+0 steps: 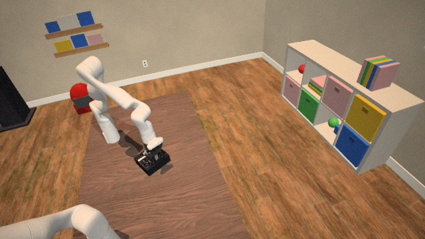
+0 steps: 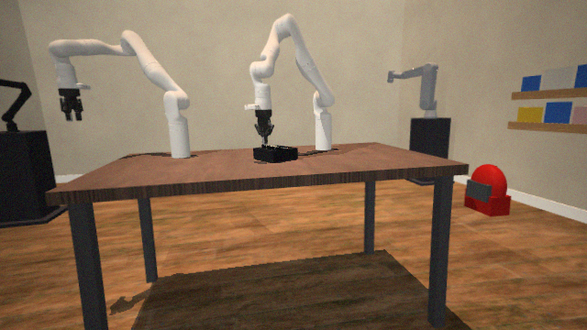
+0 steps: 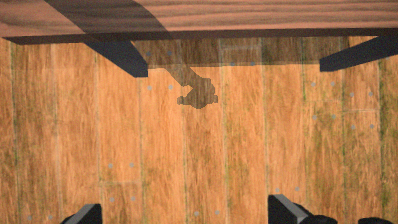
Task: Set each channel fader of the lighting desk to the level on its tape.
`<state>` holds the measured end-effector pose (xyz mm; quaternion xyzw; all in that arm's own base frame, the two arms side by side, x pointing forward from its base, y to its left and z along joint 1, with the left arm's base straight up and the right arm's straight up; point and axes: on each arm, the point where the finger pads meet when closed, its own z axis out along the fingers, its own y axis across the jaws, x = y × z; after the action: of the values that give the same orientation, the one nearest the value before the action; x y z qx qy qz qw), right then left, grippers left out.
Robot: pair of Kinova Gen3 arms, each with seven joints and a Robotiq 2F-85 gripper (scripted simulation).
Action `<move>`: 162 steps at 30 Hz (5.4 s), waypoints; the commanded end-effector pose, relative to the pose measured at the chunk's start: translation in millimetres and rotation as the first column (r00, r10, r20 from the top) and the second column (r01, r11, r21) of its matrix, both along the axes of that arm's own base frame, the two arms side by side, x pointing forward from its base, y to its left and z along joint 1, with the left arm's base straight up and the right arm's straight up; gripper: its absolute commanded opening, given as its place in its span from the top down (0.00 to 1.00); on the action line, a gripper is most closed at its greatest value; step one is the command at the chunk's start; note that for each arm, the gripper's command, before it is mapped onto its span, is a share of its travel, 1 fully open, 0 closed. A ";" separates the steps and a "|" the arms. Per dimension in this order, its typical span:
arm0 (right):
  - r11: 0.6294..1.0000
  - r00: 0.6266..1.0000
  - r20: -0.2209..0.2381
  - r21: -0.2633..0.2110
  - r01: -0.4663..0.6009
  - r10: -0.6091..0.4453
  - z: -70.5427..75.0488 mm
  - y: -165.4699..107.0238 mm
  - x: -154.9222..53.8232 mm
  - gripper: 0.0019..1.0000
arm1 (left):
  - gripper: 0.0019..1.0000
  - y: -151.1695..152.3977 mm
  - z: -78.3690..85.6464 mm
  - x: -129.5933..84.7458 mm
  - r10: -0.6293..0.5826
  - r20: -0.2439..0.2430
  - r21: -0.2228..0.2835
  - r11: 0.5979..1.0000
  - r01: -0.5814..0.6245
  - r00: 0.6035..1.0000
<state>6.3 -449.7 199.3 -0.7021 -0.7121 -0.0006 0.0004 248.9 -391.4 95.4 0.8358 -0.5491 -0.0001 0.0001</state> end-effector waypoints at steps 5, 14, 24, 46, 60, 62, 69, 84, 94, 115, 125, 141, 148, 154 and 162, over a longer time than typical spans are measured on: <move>1.000 1.000 0.000 -0.002 0.000 0.000 0.7 -0.3 0.1 0.00 | 0.90 0.1 -1.8 0.4 0.001 0.000 0.000 1.000 -0.001 1.000; 1.000 1.000 0.000 -0.002 0.000 0.000 0.7 -0.3 0.1 0.00 | 0.90 0.2 -2.6 0.4 0.001 0.000 0.000 1.000 -0.001 1.000; 1.000 1.000 0.000 -0.002 0.000 0.000 0.7 -0.3 0.1 0.00 | 0.90 0.2 -2.6 0.4 0.001 0.000 0.000 1.000 -0.001 1.000; 1.000 1.000 0.000 -0.002 0.000 0.000 0.7 -0.3 0.1 0.00 | 0.90 0.2 -2.6 0.4 0.001 0.000 0.000 1.000 -0.001 1.000; 1.000 1.000 0.000 -0.002 0.000 0.000 0.7 -0.3 0.1 0.00 | 0.90 -0.2 -2.6 0.6 0.001 0.000 0.000 1.000 -0.001 1.000; 1.000 1.000 0.000 -0.002 0.000 0.000 0.7 -0.3 0.1 0.00 | 0.90 -0.3 -2.6 0.7 0.001 0.000 0.000 1.000 -0.001 1.000; 1.000 1.000 0.000 -0.002 0.000 0.000 0.7 -0.3 0.1 0.00 | 0.90 -0.3 -2.6 0.7 0.001 0.000 0.000 1.000 -0.001 1.000; 1.000 1.000 0.000 -0.002 0.000 0.000 0.7 -0.3 0.1 0.00 | 0.90 -0.3 -2.6 0.7 0.001 0.000 0.000 1.000 -0.001 1.000; 1.000 1.000 0.000 -0.002 0.000 0.000 0.7 -0.3 0.1 0.00 | 0.90 -0.3 -2.6 0.7 0.001 0.000 0.000 1.000 -0.001 1.000; 1.000 1.000 0.000 -0.002 0.000 0.000 0.7 -0.3 0.1 0.00 | 0.90 -0.3 -7.1 0.7 0.001 0.000 0.000 1.000 -0.001 1.000; 1.000 1.000 0.000 -0.002 0.000 0.000 0.7 -0.3 0.1 0.00 | 0.90 -0.3 -12.7 0.7 0.001 0.000 0.000 1.000 -0.001 1.000; 1.000 1.000 0.000 -0.002 0.000 0.000 0.7 -0.3 0.1 0.00 | 0.90 -0.3 -14.6 0.7 0.001 0.000 0.000 1.000 -0.001 1.000; 1.000 1.000 0.000 -0.002 0.000 0.000 0.7 -0.3 0.1 0.00 | 0.90 -0.3 -14.6 0.7 0.001 0.000 0.000 1.000 -0.001 1.000; 1.000 1.000 0.000 -0.002 0.000 0.000 0.7 -0.3 0.1 0.00 | 0.90 -0.1 -14.6 0.6 0.001 0.000 0.000 1.000 -0.001 1.000; 1.000 1.000 0.000 -0.002 0.000 0.000 0.7 -0.3 0.1 0.00 | 0.90 1.0 -14.6 0.1 0.001 0.000 0.000 1.000 -0.001 1.000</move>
<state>6.3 -449.7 199.3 -0.7021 -0.7121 -0.0006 0.0004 248.9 -390.3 79.8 0.8359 -0.5489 -0.0008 -0.0005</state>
